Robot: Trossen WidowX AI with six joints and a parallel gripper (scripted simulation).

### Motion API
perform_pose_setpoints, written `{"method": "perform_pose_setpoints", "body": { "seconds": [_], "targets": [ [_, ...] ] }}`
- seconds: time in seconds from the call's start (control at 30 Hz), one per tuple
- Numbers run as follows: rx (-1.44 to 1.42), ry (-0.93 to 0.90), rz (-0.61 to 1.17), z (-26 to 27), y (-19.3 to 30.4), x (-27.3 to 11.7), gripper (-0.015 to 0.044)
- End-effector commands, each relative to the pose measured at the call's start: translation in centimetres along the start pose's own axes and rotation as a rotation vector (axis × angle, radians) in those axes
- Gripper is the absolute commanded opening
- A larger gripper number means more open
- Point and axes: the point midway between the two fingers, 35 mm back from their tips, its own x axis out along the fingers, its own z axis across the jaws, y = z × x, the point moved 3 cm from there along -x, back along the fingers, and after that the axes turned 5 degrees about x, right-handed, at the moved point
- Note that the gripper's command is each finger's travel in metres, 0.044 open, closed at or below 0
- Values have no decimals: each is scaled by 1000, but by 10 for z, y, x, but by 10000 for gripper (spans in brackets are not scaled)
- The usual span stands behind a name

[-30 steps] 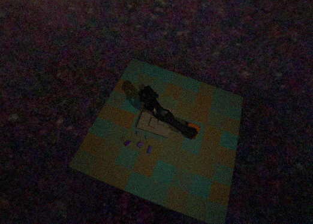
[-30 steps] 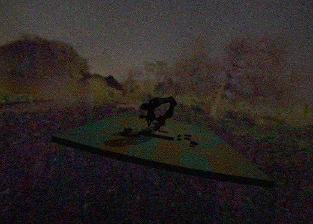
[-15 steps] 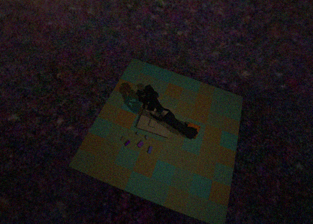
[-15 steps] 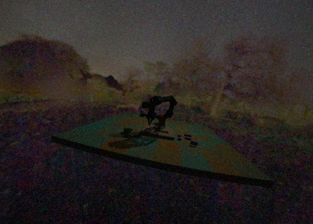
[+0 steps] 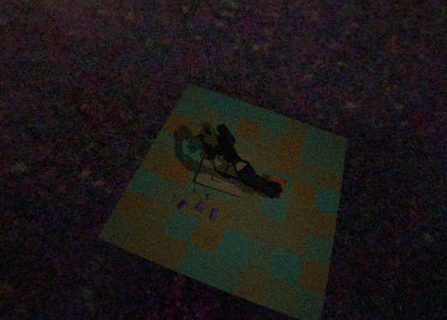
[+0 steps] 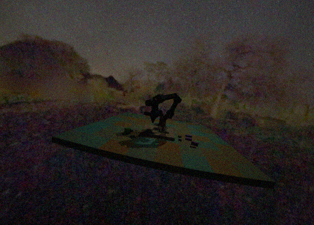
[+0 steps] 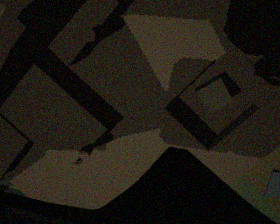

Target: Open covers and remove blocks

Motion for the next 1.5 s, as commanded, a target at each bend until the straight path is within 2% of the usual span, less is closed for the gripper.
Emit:
{"method": "perform_pose_setpoints", "body": {
  "seconds": [0.0,0.73,1.47],
  "targets": [
    [-138,4,5,13,12,-3,0],
    [-944,-6,5,102,86,6,0],
    [-960,-6,5,104,87,7,0]
  ]
}}
